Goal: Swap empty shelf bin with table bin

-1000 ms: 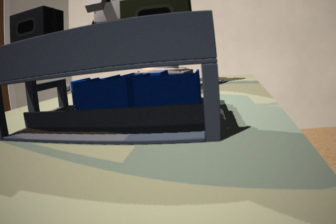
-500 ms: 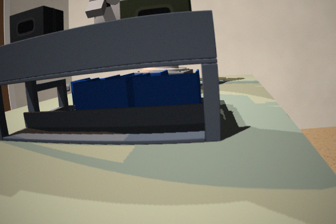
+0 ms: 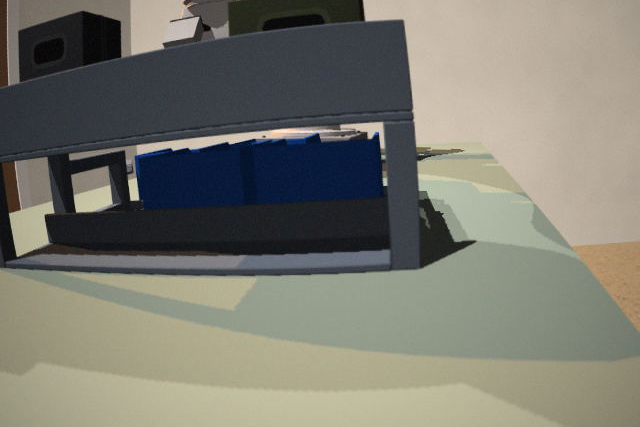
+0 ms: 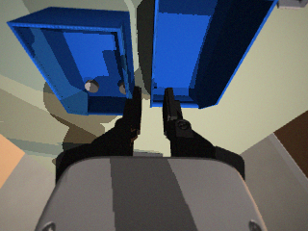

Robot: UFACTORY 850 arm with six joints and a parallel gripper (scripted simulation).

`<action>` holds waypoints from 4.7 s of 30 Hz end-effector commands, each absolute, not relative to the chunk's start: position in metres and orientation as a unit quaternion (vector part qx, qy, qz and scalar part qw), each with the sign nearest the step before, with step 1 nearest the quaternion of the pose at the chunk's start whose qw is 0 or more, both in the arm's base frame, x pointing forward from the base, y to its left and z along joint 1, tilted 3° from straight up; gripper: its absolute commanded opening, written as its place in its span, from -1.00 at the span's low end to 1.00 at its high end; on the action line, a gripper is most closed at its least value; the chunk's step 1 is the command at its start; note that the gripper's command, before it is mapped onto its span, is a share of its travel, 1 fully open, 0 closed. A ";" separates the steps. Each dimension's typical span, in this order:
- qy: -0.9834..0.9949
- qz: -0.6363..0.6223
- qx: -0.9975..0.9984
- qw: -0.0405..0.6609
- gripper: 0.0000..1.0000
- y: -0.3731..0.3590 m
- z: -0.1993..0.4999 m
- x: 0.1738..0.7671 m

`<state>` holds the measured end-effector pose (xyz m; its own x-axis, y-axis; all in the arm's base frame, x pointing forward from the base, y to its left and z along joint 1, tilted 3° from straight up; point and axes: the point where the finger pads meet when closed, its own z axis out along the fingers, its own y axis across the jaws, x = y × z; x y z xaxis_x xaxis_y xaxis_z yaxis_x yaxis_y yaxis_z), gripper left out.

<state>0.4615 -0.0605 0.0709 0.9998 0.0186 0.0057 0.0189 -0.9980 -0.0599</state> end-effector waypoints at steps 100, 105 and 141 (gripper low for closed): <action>-0.009 -0.004 -0.999 0.030 -0.49 -0.058 0.014 0.464; -0.009 -0.004 -0.999 0.030 -0.49 -0.057 0.009 0.464; -0.009 -0.004 -0.999 0.030 -1.00 -0.057 0.004 0.464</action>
<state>0.4632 -0.0569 0.0034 0.9998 0.0186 0.0063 0.0190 -0.9980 -0.0606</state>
